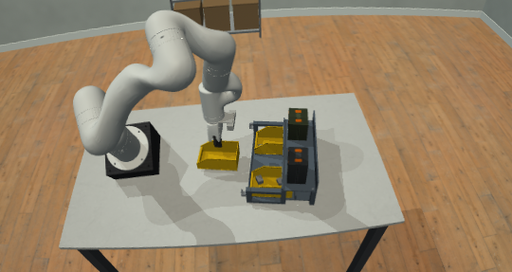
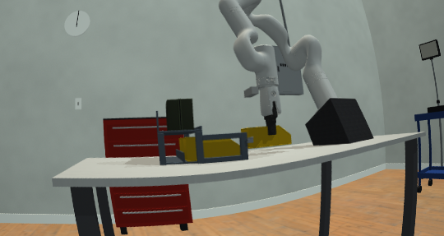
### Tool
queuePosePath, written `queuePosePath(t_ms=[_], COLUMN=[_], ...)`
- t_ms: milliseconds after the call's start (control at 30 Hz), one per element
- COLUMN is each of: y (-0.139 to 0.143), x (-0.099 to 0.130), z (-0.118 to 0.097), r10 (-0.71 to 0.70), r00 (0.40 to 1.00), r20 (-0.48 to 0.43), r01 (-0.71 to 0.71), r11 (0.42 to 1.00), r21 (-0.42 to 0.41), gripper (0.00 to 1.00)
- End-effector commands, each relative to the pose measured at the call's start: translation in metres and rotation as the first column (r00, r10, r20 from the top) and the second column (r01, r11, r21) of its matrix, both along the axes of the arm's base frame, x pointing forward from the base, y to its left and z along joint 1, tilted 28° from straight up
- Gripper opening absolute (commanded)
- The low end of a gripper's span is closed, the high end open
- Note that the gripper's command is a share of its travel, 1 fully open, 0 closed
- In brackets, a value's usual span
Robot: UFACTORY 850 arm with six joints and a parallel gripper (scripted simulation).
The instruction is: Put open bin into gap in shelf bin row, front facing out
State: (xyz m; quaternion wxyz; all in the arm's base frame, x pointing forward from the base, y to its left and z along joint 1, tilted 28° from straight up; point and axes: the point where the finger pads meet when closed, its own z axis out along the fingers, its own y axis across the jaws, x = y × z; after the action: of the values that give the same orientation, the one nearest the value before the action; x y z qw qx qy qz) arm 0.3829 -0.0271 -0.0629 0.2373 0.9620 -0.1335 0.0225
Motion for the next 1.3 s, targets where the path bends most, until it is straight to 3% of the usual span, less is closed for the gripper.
queuePosePath(t_ms=[0, 133, 533, 700, 1100, 1267], y=[0.000, -0.002, -0.002, -0.007, -0.007, -0.009], x=[0.004, 0.015, 0.015, 0.037, 0.037, 0.050], z=[0.001, 0.002, 0.002, 0.003, 0.003, 0.004], r10=[0.000, 0.000, 0.000, 0.000, 0.000, 0.000], r00=[1.000, 1.000, 1.000, 1.000, 1.000, 1.000], r20=[0.001, 0.001, 0.001, 0.001, 0.001, 0.002], r01=[0.000, 0.000, 0.000, 0.000, 0.000, 0.000], r11=[1.000, 1.000, 1.000, 1.000, 1.000, 1.000], r21=[0.000, 0.000, 0.000, 0.000, 0.000, 0.000], gripper=[0.00, 0.00, 0.00, 0.00, 0.00, 0.00])
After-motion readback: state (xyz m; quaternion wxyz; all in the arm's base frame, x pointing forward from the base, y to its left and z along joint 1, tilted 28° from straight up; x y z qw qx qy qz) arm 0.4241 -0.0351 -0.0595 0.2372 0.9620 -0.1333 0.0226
